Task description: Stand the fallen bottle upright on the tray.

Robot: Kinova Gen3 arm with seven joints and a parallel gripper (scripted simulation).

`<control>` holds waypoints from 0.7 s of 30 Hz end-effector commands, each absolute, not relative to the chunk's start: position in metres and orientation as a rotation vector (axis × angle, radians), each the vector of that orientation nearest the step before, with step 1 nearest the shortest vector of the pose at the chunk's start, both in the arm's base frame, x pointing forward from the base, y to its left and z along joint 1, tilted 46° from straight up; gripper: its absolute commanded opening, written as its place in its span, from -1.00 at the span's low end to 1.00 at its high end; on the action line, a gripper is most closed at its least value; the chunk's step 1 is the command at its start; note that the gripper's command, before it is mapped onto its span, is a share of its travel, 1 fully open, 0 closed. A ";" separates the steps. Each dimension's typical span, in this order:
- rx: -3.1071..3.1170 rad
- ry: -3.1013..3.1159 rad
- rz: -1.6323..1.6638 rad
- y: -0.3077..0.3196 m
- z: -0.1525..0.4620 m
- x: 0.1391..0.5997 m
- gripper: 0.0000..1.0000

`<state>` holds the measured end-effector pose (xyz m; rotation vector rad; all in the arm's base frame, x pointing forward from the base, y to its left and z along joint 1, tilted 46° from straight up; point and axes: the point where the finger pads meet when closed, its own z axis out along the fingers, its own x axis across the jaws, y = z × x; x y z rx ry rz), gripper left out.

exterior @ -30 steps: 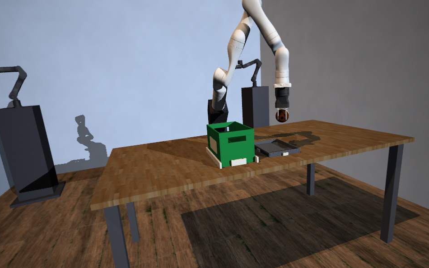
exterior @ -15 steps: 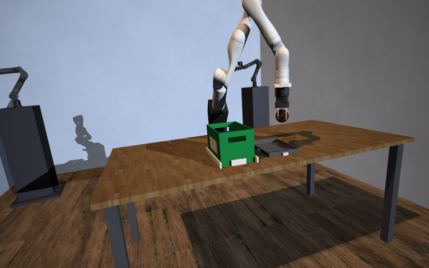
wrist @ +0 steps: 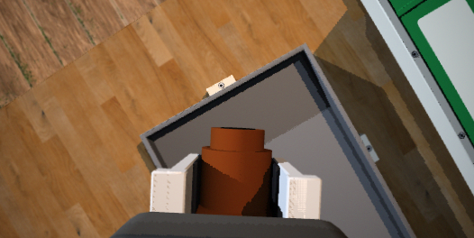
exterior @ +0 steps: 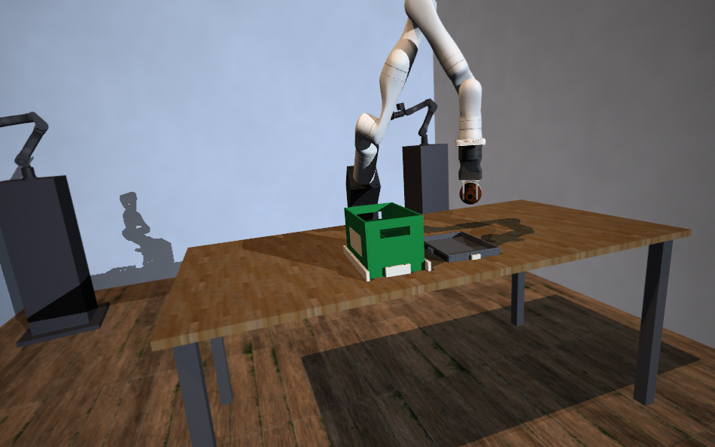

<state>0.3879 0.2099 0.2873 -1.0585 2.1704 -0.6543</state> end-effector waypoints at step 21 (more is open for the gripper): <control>-0.992 2.092 -0.793 0.210 0.287 0.387 -1.00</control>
